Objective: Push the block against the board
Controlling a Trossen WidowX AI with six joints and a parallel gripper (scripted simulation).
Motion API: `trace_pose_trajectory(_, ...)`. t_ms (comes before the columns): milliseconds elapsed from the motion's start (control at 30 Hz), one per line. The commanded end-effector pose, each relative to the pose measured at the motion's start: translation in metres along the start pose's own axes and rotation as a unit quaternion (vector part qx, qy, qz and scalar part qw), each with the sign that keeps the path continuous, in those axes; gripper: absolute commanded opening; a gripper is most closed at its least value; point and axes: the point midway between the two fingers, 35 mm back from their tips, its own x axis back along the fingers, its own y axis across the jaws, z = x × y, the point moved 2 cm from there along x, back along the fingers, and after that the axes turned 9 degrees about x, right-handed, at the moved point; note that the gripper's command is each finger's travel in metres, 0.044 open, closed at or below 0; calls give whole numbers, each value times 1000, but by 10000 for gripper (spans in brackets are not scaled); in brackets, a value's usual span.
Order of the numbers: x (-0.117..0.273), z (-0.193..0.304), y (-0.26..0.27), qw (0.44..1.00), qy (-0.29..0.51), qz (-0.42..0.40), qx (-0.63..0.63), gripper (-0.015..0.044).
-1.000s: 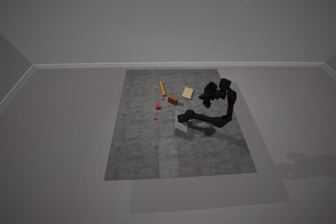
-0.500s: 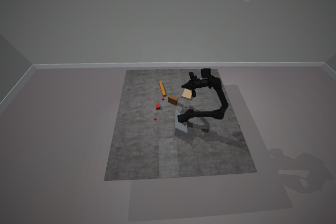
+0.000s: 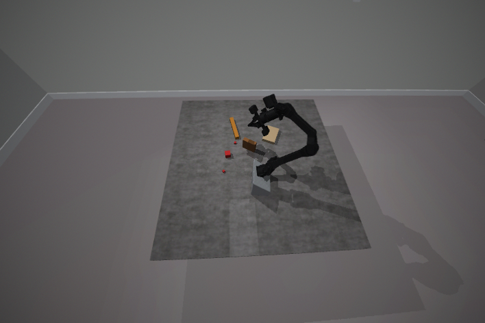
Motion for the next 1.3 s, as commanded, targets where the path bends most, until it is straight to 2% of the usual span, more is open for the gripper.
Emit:
trace_pose_trajectory(0,-30,-19,-11,998,-25,58,-3,0)
trace_pose_trajectory(367,-108,-62,-56,970,-91,227,8,0)
trace_pose_trajectory(733,-165,-87,-118,911,-131,388,52,0)
trace_pose_trajectory(933,-170,-89,-124,906,-133,397,56,0)
trace_pose_trajectory(1067,-199,-102,-156,906,-133,398,55,0)
trace_pose_trajectory(1267,-200,-103,-158,906,-133,398,55,0)
